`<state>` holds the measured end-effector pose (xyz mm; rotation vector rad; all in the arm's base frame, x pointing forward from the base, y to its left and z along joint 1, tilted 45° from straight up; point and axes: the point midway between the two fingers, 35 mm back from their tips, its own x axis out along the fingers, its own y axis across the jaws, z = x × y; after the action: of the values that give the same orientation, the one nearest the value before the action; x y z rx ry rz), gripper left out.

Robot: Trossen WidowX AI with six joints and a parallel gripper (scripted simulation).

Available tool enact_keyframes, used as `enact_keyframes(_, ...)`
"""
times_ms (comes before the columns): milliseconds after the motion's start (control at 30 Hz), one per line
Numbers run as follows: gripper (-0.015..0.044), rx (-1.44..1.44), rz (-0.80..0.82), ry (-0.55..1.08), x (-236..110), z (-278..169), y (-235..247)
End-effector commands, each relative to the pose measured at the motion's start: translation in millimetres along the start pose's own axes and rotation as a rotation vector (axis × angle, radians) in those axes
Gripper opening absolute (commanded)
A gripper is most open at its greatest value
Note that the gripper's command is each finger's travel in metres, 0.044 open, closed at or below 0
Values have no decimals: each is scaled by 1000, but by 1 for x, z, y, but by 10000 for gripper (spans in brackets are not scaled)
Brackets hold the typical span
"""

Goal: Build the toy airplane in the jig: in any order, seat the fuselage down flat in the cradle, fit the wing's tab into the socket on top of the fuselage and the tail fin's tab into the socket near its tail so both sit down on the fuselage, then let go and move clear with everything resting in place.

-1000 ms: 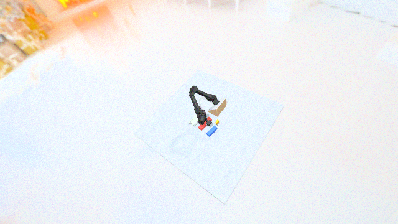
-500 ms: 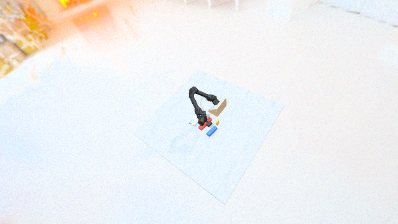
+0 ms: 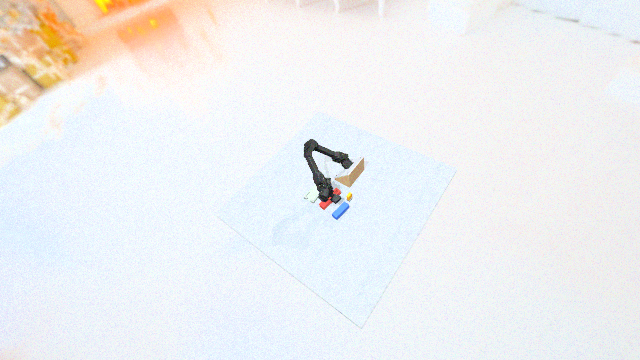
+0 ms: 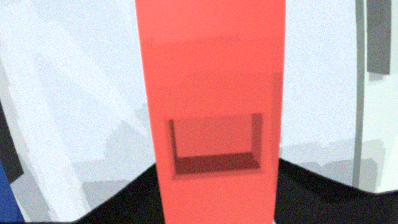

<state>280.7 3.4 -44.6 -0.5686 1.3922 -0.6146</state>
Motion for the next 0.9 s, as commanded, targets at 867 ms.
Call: enact_keyframes(867,0,-6,7,0,-78,6,5)
